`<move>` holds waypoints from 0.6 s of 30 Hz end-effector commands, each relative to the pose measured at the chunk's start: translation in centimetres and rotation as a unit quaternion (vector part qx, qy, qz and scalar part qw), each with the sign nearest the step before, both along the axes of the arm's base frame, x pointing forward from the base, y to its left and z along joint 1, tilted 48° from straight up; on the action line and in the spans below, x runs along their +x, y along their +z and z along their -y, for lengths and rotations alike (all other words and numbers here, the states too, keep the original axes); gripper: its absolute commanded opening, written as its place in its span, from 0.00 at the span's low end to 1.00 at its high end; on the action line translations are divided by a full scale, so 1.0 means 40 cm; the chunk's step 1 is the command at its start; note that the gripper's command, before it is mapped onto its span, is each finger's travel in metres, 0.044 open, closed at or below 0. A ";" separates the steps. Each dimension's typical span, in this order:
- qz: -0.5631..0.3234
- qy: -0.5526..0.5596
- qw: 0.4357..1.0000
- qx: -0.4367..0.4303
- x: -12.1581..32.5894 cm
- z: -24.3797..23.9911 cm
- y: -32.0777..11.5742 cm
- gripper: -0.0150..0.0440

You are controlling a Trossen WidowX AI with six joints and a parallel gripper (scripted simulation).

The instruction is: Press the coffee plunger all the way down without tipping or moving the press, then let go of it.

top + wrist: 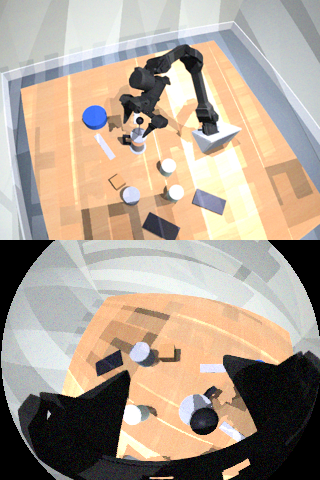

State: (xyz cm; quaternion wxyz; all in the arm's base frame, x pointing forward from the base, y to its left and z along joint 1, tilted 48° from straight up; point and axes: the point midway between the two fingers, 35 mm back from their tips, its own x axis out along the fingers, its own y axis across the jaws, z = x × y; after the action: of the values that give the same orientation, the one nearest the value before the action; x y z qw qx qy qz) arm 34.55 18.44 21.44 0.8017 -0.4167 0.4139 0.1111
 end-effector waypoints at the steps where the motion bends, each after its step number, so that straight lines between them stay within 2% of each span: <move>1: 0.144 -0.100 0.984 -0.029 -0.094 -0.010 0.030 1.00; 7: 0.345 -0.138 0.928 0.003 -0.201 -0.044 0.098 1.00; 18: 0.350 -0.139 0.926 0.006 -0.186 0.044 0.014 1.00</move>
State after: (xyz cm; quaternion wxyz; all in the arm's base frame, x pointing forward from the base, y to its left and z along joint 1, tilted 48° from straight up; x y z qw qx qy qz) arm 27.03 18.26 23.00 0.9064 -0.3613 0.1621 -0.1471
